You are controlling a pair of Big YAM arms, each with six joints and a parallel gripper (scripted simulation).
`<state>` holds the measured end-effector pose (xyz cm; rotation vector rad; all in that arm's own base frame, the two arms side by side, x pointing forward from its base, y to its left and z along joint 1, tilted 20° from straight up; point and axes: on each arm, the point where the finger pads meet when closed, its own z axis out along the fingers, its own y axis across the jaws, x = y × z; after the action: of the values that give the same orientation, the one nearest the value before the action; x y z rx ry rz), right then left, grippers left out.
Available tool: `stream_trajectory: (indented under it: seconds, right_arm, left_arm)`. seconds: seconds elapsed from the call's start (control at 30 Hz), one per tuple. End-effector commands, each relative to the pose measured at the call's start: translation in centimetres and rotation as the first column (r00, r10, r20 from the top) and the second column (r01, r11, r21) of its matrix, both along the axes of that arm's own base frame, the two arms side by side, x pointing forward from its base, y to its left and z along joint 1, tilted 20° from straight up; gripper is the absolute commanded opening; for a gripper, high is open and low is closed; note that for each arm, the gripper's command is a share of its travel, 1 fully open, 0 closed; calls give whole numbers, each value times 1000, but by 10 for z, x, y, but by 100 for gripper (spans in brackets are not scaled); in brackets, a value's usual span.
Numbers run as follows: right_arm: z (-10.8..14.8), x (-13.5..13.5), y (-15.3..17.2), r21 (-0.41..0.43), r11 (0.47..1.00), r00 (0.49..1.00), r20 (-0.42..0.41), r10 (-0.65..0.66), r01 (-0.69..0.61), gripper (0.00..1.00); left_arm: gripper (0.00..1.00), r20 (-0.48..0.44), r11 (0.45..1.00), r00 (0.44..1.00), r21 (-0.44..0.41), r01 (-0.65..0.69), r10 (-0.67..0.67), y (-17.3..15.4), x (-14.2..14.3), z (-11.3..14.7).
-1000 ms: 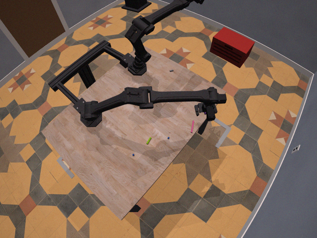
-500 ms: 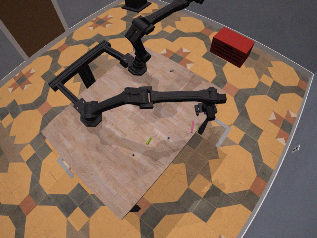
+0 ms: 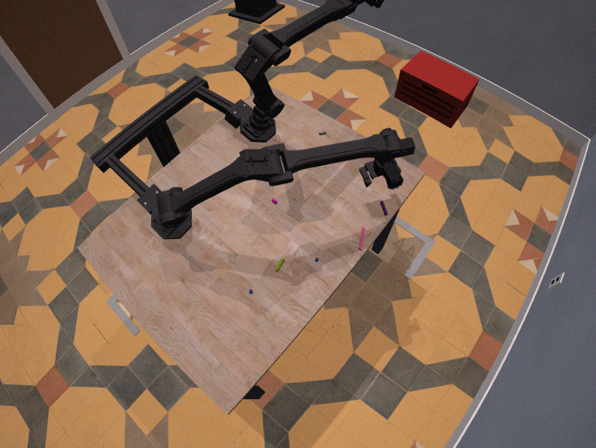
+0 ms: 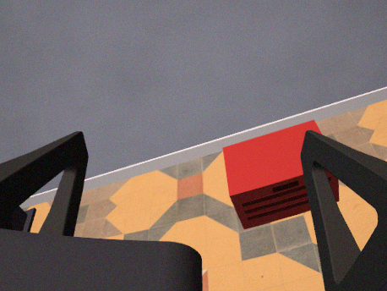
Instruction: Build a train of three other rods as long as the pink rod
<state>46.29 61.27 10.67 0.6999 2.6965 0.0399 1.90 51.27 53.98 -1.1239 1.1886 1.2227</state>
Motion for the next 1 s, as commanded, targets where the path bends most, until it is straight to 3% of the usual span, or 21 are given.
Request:
stream_trajectory:
  seconds: [0.0,0.17,0.23,0.3,0.43,0.5,0.53,0.57,0.9,0.93,0.97]
  right_arm:
    - [-10,-39,46,-38,991,992,-10,129,-129,100]
    - [-38,-108,89,-90,956,960,-31,277,-279,100]
    - [-38,-108,89,-90,956,960,-31,277,-279,100]
    - [-60,-166,117,-130,910,919,-50,390,-393,100]
    - [-81,-219,135,-164,857,872,-70,484,-489,100]
    - [-83,-224,137,-166,851,867,-72,493,-497,100]
    - [-83,-201,129,-166,866,882,-72,465,-471,100]
    - [-83,-197,128,-166,869,885,-72,461,-466,100]
    - [-83,-197,128,-166,869,885,-73,461,-466,100]
    - [-83,-221,136,-166,853,869,-73,489,-494,100]
    - [-83,-224,137,-166,851,867,-73,493,-498,100]
  left_arm:
    - [100,18,999,1000,31,-16,16,-7,-7,11]
    - [100,18,999,1000,31,-16,16,-7,-7,11]
    - [100,18,999,1000,31,-16,16,-7,-7,11]
    - [100,18,999,1000,31,-16,16,-7,-7,11]
    - [100,18,999,1000,31,-16,16,-7,-7,11]
    - [100,18,999,1000,31,-16,16,-7,-7,11]
    - [100,18,999,1000,31,-16,16,-7,-7,11]
    - [100,18,999,1000,31,-16,16,-7,-7,11]
    - [100,18,999,1000,31,-16,16,-7,-7,11]
    - [100,18,999,1000,31,-16,16,-7,-7,11]
    - [100,18,999,1000,31,-16,16,-7,-7,11]
